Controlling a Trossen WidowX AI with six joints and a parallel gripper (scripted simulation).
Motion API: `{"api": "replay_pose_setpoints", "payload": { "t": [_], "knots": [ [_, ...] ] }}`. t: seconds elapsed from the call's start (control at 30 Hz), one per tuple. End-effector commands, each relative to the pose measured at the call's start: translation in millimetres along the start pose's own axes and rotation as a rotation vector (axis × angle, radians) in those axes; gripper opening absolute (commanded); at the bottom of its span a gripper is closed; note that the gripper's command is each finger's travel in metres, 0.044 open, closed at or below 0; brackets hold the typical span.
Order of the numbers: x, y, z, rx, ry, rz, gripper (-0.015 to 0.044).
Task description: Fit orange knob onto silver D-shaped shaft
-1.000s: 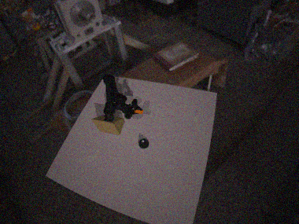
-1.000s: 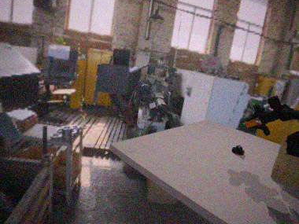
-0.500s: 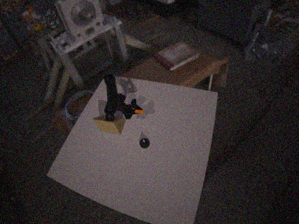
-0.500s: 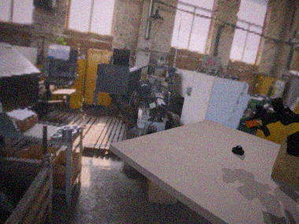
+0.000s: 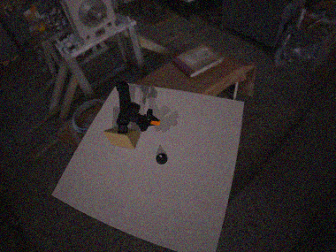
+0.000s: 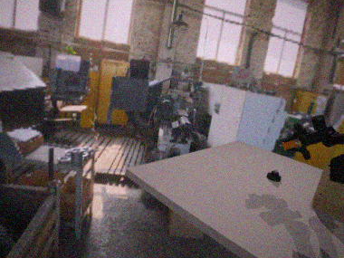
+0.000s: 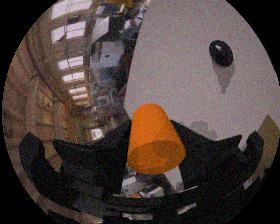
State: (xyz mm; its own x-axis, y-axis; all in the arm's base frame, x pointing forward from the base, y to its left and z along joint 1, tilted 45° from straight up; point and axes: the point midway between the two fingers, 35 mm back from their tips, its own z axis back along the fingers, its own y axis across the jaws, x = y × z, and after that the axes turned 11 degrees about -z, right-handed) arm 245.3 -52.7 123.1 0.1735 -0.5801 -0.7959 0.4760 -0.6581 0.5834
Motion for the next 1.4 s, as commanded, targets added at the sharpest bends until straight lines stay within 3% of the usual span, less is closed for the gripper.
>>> {"api": "replay_pose_setpoints", "payload": {
  "t": [0.0,0.7,1.37],
  "knots": [
    [0.2,0.3,0.1,0.001,-0.001,0.003,0.0000],
    [0.4,-6.2,-7.3,-0.025,-0.003,0.003,0.0000],
    [8.2,-22.2,-34.7,-0.324,-0.079,-0.005,0.0000]
  ]
}}
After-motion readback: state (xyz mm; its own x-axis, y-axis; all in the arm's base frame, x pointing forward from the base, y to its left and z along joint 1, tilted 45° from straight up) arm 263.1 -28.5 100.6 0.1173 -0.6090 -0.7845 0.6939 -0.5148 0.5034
